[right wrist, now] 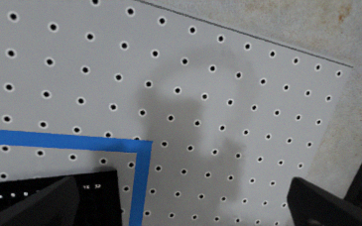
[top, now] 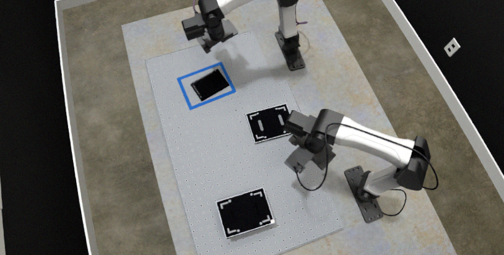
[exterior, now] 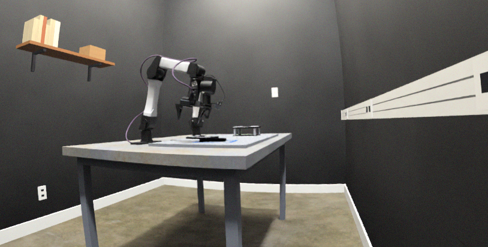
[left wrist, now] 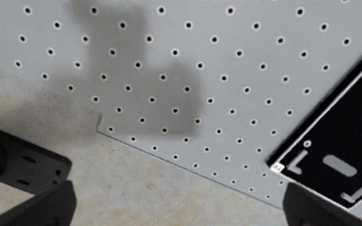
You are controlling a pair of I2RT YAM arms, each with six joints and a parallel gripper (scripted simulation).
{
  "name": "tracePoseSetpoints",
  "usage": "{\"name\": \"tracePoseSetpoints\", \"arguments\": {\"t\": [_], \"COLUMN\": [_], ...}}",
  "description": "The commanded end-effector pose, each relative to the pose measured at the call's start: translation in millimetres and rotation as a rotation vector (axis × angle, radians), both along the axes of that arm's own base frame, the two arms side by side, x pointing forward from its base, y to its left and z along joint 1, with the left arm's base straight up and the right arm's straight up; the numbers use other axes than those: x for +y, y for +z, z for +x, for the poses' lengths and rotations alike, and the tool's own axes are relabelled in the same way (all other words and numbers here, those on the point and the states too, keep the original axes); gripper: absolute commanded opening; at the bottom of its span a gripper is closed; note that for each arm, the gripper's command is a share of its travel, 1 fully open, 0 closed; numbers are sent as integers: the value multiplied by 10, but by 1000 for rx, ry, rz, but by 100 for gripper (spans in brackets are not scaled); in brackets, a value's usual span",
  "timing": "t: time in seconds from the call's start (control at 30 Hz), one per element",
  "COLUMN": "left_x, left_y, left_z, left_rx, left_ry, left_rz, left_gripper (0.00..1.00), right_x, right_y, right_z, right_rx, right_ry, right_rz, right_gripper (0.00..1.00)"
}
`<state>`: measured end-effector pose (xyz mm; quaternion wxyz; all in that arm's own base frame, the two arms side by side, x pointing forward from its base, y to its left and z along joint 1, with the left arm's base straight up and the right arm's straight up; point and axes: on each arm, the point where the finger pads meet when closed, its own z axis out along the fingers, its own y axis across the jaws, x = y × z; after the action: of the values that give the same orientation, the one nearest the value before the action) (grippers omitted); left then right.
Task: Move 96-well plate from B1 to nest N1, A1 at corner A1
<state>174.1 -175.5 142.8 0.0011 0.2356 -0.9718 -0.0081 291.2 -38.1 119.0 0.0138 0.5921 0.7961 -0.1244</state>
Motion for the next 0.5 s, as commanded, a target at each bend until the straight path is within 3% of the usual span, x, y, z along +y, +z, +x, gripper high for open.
{"name": "tracePoseSetpoints", "arguments": {"t": [0.0,0.1,0.27,0.47], "left_x": [-12,-14,141,395], "left_y": [25,25,100,423], "left_z": [14,37,227,637], "left_rx": [-9,-21,-150,-447], "left_ry": [2,-5,-95,-288], "left_rz": [-8,-7,44,107], "left_gripper": [100,100,100,100], "right_x": [-2,-5,37,287], "right_y": [26,24,55,113], "right_z": [15,36,111,269], "right_rx": [-12,-19,-62,-151], "right_ry": [-1,7,145,506], "right_rz": [-1,-2,-10,0], "right_gripper": [100,100,100,100]}}
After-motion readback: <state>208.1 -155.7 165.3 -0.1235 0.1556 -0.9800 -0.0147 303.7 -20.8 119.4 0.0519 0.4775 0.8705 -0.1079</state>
